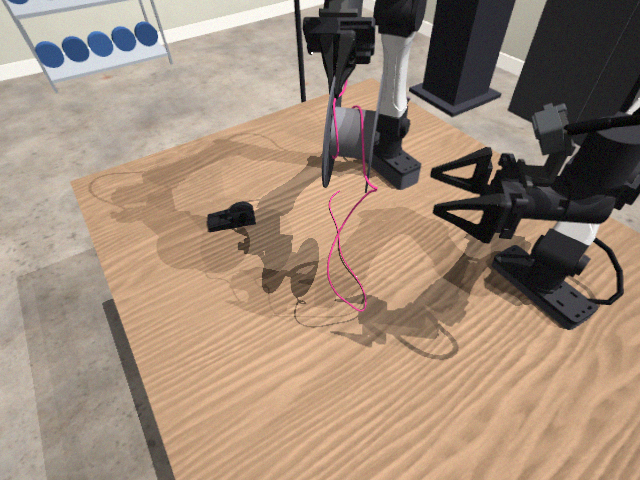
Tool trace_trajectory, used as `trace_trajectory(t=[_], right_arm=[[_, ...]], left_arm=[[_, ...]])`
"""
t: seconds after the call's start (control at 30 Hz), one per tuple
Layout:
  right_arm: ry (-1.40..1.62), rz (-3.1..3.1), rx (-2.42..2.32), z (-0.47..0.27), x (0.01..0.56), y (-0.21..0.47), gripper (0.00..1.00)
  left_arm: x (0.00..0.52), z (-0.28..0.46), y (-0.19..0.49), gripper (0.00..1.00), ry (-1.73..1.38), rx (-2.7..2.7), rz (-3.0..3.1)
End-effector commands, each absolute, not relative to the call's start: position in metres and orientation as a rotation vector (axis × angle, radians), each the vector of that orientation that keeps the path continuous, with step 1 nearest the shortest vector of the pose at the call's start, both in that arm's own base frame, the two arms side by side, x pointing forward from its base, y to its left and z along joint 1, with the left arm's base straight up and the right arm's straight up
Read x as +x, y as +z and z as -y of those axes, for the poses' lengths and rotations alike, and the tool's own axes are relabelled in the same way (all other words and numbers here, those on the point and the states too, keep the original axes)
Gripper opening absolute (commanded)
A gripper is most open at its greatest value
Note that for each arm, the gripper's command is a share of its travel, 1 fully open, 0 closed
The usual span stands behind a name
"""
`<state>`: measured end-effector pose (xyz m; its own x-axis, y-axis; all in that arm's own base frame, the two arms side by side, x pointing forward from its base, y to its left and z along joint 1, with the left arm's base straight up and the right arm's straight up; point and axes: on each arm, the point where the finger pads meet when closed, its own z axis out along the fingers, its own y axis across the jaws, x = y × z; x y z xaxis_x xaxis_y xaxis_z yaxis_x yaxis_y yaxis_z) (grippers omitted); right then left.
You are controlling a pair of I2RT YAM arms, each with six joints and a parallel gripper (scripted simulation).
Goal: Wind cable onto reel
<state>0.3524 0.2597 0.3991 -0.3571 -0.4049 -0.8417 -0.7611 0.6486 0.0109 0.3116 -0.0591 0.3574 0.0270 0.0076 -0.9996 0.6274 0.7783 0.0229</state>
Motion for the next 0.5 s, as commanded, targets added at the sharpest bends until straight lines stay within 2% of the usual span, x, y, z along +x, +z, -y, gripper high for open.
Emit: trace_trajectory(t=[0.0, 0.47], right_arm=[[0.533, -1.909, -0.892, -0.264, 0.353, 0.424, 0.00], [0.533, -1.909, -0.892, -0.264, 0.353, 0.424, 0.00]], left_arm=[[0.308, 0.062, 0.344, 0.80, -0.559, 0.539, -1.523], [0.315, 0.061, 0.356, 0.80, -0.528, 0.525, -1.514]])
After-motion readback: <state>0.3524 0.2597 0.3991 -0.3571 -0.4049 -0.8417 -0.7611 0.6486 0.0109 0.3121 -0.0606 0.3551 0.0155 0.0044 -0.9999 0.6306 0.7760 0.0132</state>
